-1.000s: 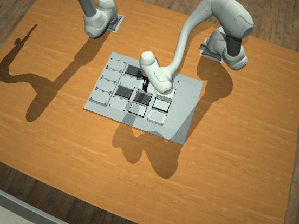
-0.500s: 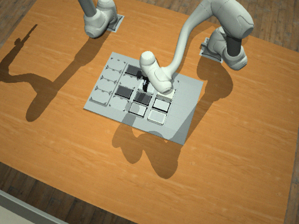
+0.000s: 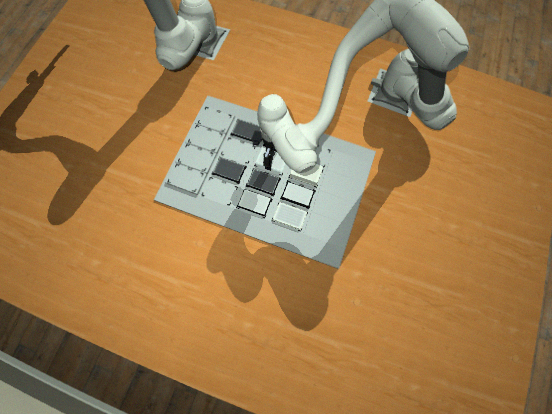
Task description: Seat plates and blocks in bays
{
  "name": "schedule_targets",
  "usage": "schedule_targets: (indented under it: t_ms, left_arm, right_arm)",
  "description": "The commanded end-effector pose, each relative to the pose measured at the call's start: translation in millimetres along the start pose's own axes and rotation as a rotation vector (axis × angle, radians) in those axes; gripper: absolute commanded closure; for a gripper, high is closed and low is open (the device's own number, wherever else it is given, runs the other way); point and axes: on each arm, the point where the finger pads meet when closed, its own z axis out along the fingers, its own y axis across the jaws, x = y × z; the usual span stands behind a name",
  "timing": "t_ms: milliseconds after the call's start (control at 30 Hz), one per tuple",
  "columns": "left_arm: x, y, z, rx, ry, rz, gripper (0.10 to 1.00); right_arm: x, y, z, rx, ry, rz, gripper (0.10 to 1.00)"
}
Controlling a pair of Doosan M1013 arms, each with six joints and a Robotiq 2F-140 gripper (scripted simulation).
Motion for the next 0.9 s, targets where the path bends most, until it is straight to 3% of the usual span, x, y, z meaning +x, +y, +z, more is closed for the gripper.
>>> schedule_targets:
  t_ms: [0,867]
  left_arm:
    - [0.3,-0.5,-1.2,0.002,0.001,0.0,0.999]
    - [0.2,-0.6,2.9,0.002,0.001,0.0,0.999]
  right_arm:
    - [0.2,-0.1,-0.9,0.0,0.001,0.0,0.098]
    - [0.2,-0.1,-0.9,0.0,0.001,0.0,0.098]
